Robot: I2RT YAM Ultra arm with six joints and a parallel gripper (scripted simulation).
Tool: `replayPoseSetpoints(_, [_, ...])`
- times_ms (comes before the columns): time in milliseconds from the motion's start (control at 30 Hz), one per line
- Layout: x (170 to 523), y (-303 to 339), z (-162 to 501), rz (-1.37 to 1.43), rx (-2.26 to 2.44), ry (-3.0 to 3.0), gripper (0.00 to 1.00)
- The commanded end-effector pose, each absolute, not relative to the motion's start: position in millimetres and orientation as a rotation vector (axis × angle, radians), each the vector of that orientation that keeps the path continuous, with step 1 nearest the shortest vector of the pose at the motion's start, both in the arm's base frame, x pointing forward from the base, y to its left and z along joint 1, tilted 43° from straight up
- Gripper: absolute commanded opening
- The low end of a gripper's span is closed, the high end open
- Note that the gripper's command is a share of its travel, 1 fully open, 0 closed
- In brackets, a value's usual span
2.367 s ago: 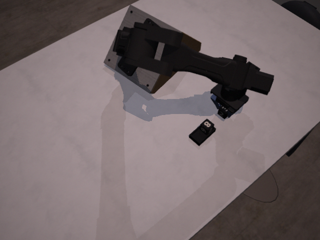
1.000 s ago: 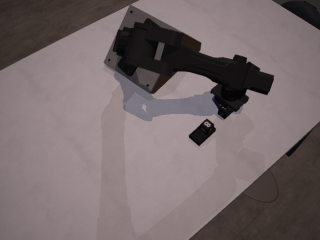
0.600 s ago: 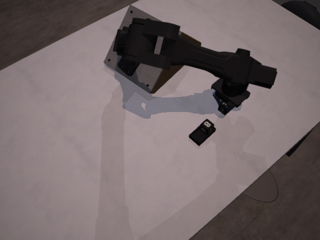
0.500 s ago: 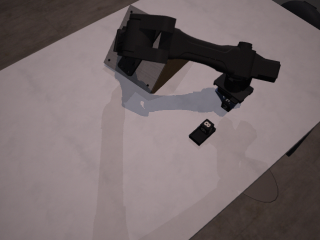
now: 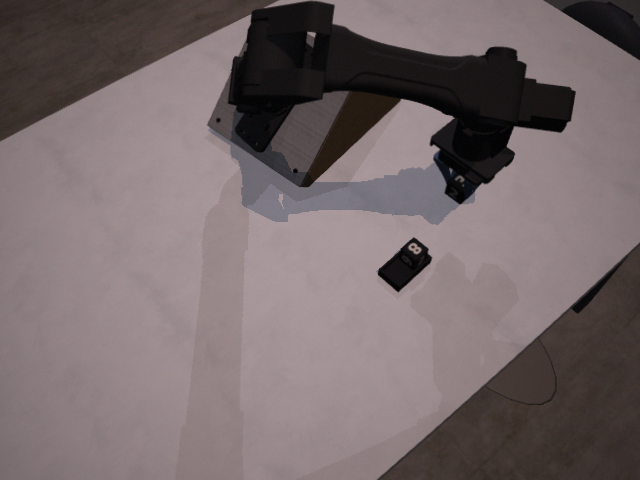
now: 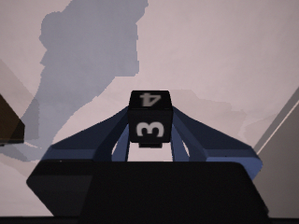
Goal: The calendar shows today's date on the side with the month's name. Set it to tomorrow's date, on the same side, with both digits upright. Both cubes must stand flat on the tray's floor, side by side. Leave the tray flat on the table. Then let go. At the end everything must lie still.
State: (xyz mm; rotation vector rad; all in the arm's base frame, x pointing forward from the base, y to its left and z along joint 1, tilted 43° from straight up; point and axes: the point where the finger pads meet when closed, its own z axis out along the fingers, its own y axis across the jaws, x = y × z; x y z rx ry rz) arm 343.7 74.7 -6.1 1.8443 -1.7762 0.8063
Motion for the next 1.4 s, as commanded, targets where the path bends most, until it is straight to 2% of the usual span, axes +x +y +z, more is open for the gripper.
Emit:
replayPoseSetpoints(0, [343.2, 81.4, -1.4, 0.809, 1.855, -1.781, 0.27])
replayPoseSetpoints(1233, [343.2, 81.4, -1.4, 0.809, 1.855, -1.781, 0.27])
replayPoseSetpoints(1367, [347.6, 60.2, 23.9, 0.806, 1.857, -1.784, 0.27])
